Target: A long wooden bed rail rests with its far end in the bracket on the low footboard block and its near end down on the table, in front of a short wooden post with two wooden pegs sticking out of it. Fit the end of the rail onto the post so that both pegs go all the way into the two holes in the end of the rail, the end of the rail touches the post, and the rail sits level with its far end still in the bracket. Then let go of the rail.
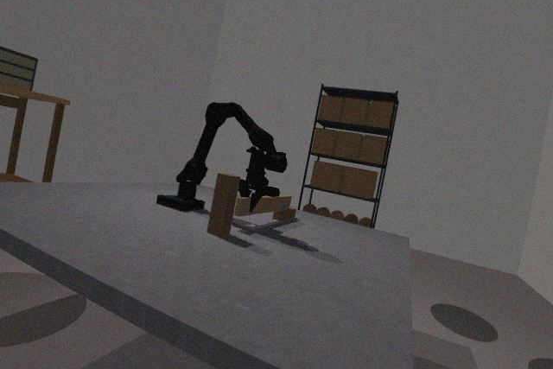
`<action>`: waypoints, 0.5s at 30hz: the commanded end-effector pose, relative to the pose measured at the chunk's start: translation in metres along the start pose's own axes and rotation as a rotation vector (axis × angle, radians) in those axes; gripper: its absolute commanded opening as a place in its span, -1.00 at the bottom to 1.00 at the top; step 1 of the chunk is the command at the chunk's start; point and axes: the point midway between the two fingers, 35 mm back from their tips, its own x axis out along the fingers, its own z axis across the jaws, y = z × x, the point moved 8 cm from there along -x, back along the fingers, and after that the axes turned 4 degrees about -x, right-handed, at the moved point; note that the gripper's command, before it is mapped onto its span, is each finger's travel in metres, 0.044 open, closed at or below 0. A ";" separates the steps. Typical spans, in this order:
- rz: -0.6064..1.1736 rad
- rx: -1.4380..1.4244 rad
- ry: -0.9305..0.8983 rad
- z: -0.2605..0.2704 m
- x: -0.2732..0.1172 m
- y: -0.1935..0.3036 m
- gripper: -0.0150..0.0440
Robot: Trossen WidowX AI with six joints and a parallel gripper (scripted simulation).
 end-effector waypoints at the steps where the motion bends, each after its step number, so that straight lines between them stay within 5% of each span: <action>1: -0.001 0.001 0.004 0.000 0.000 0.000 -0.49; 15: -0.001 0.001 0.004 0.000 0.000 0.003 -0.49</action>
